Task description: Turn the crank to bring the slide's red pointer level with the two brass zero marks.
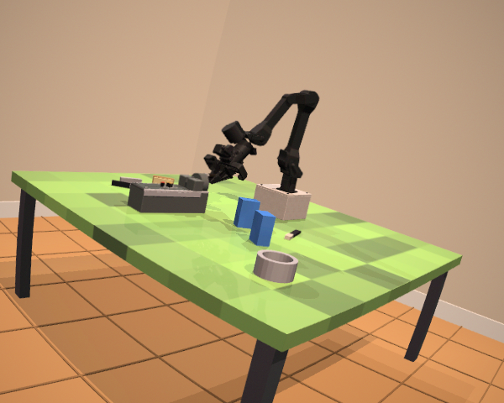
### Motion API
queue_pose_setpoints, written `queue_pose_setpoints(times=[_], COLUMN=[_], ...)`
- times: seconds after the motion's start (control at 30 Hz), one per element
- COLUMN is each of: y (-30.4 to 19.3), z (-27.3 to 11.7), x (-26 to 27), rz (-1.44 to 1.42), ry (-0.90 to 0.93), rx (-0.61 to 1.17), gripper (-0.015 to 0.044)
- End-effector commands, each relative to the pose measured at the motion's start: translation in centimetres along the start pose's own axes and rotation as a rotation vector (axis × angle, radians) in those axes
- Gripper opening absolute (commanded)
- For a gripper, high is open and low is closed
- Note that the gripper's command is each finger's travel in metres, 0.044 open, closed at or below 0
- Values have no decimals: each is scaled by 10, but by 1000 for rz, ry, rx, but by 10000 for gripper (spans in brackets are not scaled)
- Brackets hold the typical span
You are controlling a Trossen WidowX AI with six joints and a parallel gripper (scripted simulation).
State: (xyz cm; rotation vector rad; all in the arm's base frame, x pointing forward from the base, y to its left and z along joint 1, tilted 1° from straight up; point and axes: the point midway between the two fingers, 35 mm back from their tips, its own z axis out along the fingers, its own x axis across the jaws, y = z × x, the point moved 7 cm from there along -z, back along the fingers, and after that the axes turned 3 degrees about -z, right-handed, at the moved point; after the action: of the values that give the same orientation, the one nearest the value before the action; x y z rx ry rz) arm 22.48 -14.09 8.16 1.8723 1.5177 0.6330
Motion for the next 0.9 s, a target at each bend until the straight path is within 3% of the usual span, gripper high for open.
queue_pose_setpoints(times=[0.0,0.87], y=[-1,-16], z=[0,13], x=[-7,-26], rz=[4,3], ry=[-29,-30], rx=[1,2], gripper=[0,0])
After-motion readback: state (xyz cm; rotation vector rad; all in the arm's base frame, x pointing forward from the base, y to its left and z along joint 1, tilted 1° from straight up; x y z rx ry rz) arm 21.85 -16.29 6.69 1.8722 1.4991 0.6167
